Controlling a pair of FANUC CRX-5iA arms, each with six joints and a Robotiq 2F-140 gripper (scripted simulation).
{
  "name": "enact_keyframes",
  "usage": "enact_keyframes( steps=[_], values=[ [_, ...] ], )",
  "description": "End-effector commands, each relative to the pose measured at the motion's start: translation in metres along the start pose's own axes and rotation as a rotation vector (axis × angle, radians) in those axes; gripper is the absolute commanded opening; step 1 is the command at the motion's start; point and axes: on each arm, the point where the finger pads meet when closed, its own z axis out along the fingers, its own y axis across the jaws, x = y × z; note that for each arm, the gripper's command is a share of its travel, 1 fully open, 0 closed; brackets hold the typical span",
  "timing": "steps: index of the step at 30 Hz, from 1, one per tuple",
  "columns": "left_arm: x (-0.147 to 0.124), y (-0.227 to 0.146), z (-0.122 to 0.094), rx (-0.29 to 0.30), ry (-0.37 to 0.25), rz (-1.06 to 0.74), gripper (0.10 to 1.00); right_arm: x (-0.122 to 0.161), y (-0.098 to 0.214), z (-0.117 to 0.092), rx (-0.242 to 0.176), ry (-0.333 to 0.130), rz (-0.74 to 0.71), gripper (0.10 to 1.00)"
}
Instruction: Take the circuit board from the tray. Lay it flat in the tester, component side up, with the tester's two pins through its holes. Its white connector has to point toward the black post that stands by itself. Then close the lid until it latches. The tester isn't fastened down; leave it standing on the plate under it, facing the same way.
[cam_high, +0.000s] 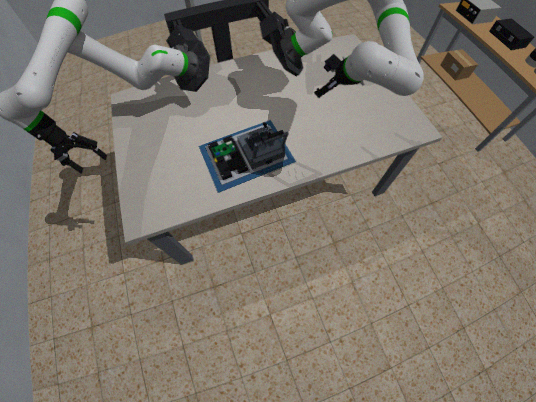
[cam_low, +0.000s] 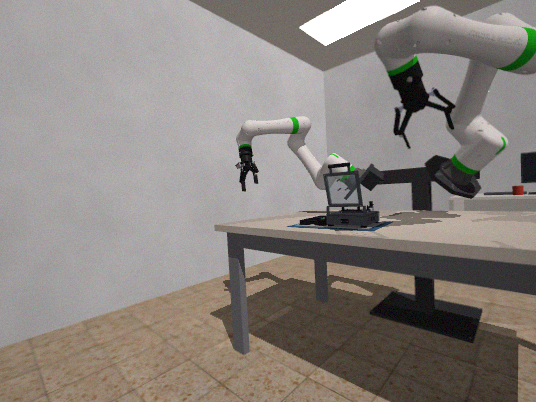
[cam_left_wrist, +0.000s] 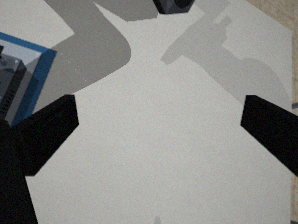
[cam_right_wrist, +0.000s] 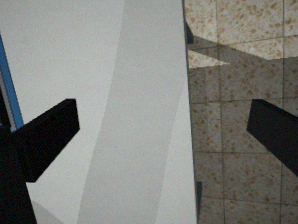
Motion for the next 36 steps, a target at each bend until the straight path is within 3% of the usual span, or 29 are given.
enact_keyframes(
  steps=[1,6,8,10,13,23,25,27,36],
  values=[
    [0.003,0.002,-0.004,0.001,0.0,0.0,1.0,-0.041,0.038,-0.021,-0.035,-0.023,0.158,1.0],
    [0.004,0.002,-0.005,0.001,0.0,0.0,1.0,-0.081,0.064,-0.047,-0.082,-0.042,0.313,1.0],
    [0.004,0.002,-0.005,0.001,0.0,0.0,1.0,-0.081,0.064,-0.047,-0.082,-0.042,0.313,1.0],
    [0.004,0.001,-0.005,0.001,-0.002,-0.002,1.0,-0.11,0.079,-0.067,-0.118,-0.052,0.424,1.0],
    [0.005,-0.009,-0.007,0.006,-0.017,-0.033,1.0,-0.131,0.088,-0.083,-0.145,-0.057,0.503,1.0],
    [0.025,-0.096,-0.021,0.071,-0.137,-0.286,1.0,-0.199,0.103,-0.142,-0.248,-0.065,0.772,1.0],
    [0.025,-0.096,-0.021,0.071,-0.137,-0.286,1.0,-0.199,0.103,-0.142,-0.248,-0.065,0.772,1.0],
    [0.036,-0.127,-0.025,0.103,-0.172,-0.372,1.0,-0.22,0.104,-0.163,-0.286,-0.063,0.864,1.0],
    [0.068,-0.197,-0.03,0.197,-0.242,-0.569,1.0,-0.261,0.097,-0.209,-0.374,-0.053,1.054,1.0]
  ],
)
